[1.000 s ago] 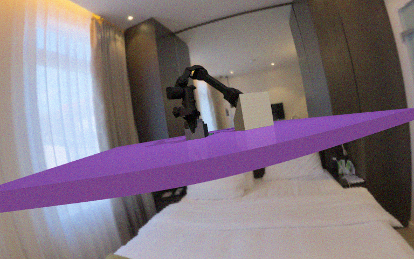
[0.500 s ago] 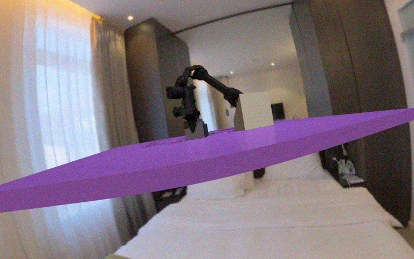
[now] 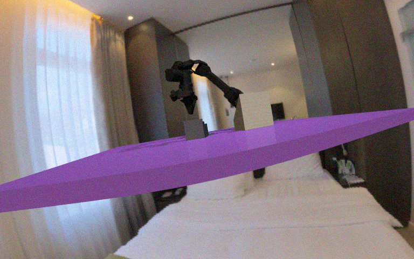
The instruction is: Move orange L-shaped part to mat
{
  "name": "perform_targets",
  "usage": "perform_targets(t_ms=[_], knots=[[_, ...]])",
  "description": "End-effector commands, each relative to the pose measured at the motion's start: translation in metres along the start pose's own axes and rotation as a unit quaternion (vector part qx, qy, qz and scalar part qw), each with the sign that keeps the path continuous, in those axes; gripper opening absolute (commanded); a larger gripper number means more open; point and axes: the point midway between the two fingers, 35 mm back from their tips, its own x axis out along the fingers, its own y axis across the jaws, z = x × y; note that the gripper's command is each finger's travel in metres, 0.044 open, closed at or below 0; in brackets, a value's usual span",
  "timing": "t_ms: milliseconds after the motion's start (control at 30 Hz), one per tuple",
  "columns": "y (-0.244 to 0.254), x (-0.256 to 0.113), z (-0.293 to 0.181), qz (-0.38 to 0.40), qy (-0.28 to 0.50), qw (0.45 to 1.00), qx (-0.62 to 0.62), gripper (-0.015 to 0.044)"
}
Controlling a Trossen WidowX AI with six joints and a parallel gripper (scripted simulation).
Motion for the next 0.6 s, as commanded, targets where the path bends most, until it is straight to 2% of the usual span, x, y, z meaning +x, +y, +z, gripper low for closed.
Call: perform_targets(t_ms=[0,567], knots=[[-0.0053,-0.0276,-0.0003,0.005,-0.003,1.000,0.006,0.0180],[-0.0023,-0.0254,0.0017,0.010,-0.009,1.000,0.004,0.0180]])
